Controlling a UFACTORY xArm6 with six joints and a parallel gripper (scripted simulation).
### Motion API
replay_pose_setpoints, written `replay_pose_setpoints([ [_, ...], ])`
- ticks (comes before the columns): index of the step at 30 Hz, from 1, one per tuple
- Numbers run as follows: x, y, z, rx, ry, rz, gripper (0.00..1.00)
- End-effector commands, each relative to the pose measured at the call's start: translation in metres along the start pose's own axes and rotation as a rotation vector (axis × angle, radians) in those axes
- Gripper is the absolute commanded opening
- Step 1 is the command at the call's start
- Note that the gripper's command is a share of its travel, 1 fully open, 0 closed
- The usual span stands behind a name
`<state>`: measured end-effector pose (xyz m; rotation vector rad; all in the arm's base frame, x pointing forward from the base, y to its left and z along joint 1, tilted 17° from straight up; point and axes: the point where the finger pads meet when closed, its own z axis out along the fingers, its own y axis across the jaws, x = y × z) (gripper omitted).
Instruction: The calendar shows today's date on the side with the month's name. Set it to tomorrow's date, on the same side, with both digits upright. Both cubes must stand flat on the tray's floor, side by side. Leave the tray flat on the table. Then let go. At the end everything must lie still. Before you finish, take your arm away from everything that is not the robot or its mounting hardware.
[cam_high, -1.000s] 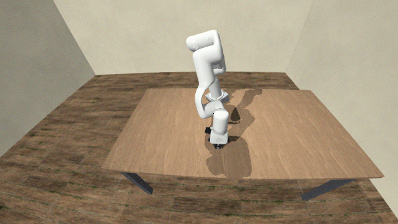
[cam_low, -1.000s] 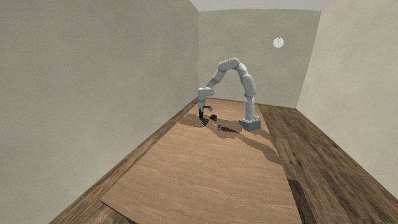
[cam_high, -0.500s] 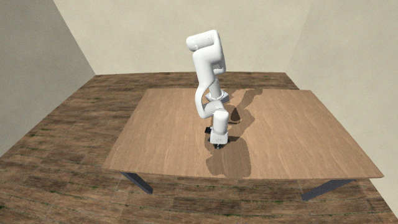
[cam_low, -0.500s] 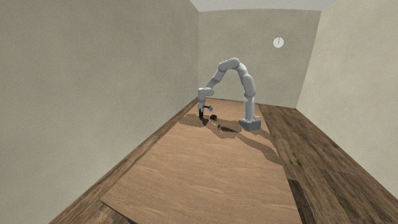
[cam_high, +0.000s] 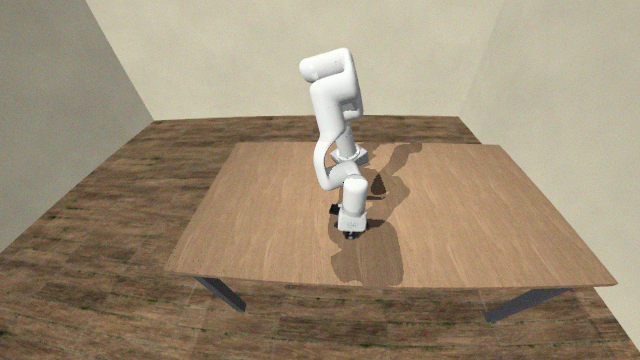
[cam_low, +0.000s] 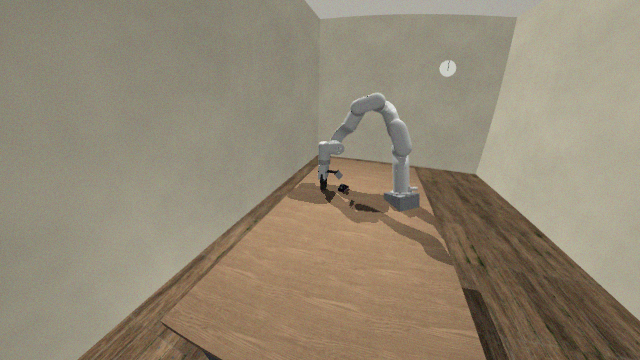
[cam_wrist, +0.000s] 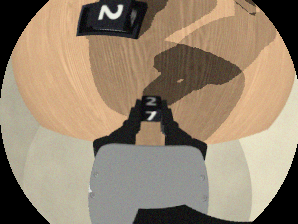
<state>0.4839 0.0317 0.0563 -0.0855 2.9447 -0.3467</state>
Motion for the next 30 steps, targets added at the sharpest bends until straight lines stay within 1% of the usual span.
replay_pose_setpoints([
  [1,-0.0015,0.0,-0.0013,0.0,-0.004,0.0,0.27],
  [14,-0.0015,0.0,-0.0013,0.0,-0.004,0.0,0.27],
  [15,-0.0015,0.0,-0.0013,0.0,-0.004,0.0,0.31],
  [19,-0.0015,0.0,-0.0013,0.0,-0.004,0.0,0.31],
  [20,-0.0015,0.0,-0.0013,0.0,-0.004,0.0,0.35],
  [22,-0.0015,0.0,-0.0013,0.0,-0.004,0.0,0.35],
  [23,-0.0015,0.0,-0.0013,0.0,-0.004,0.0,0.39],
  [25,-0.0015,0.0,-0.0013,0.0,-0.004,0.0,0.39],
  [26,-0.0015,0.0,-0.0013,0.0,-0.004,0.0,0.43],
  [28,-0.0015,0.0,-0.0013,0.0,-0.004,0.0,0.43],
  [29,-0.0015,0.0,-0.0013,0.0,-0.004,0.0,0.47],
  [30,-0.0015,0.0,-0.0013,0.0,-0.004,0.0,0.47],
])
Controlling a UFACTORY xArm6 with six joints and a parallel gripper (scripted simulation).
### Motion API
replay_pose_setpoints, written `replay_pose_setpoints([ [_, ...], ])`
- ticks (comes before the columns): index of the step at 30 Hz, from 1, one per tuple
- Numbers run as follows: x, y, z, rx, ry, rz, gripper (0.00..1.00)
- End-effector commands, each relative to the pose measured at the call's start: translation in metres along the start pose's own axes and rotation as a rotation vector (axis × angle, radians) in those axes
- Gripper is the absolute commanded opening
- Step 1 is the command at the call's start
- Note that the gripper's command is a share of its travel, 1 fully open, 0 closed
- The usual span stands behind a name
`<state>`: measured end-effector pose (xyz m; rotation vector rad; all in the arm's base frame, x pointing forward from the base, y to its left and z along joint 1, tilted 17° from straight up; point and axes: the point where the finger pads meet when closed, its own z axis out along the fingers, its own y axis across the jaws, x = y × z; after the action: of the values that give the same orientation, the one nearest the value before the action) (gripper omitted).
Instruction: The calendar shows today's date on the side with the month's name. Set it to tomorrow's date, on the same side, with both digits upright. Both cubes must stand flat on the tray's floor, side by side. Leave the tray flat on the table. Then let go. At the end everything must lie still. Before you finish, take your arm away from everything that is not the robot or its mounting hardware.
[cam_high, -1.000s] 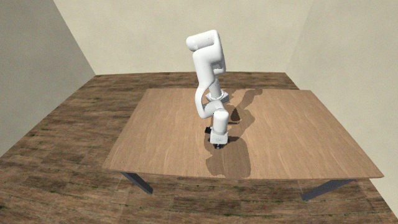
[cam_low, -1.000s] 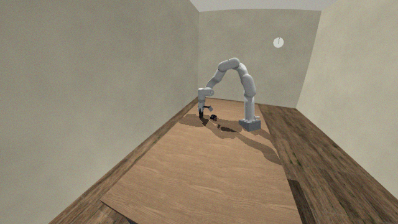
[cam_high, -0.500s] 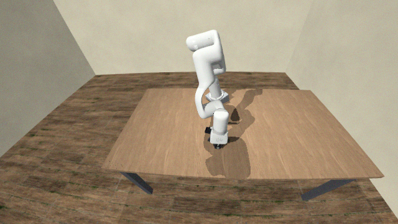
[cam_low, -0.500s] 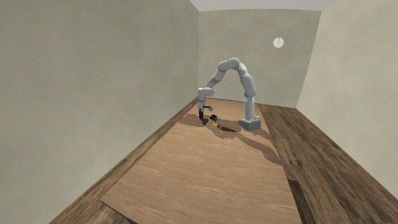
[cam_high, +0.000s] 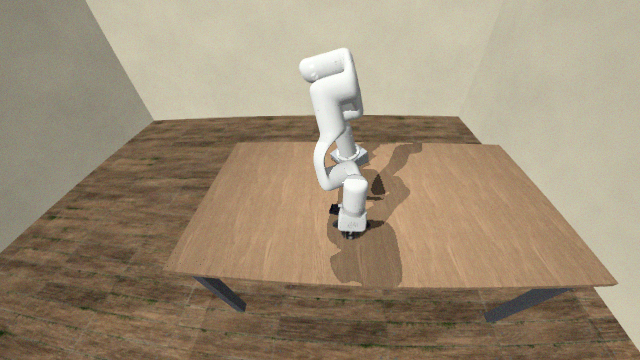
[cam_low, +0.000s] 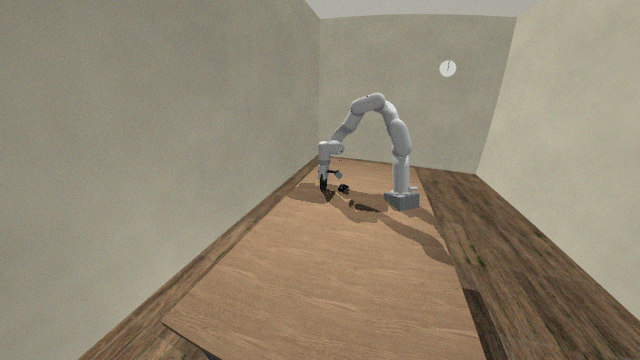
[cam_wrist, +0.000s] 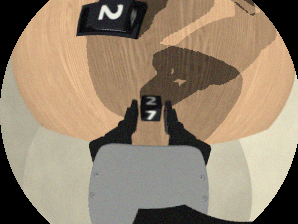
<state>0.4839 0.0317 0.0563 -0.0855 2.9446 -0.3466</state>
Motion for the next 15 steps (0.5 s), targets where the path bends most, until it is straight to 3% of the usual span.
replay_pose_setpoints([
  [1,-0.0015,0.0,-0.0013,0.0,-0.004,0.0,0.47],
  [15,-0.0015,0.0,-0.0063,0.0,-0.004,0.0,0.47],
])
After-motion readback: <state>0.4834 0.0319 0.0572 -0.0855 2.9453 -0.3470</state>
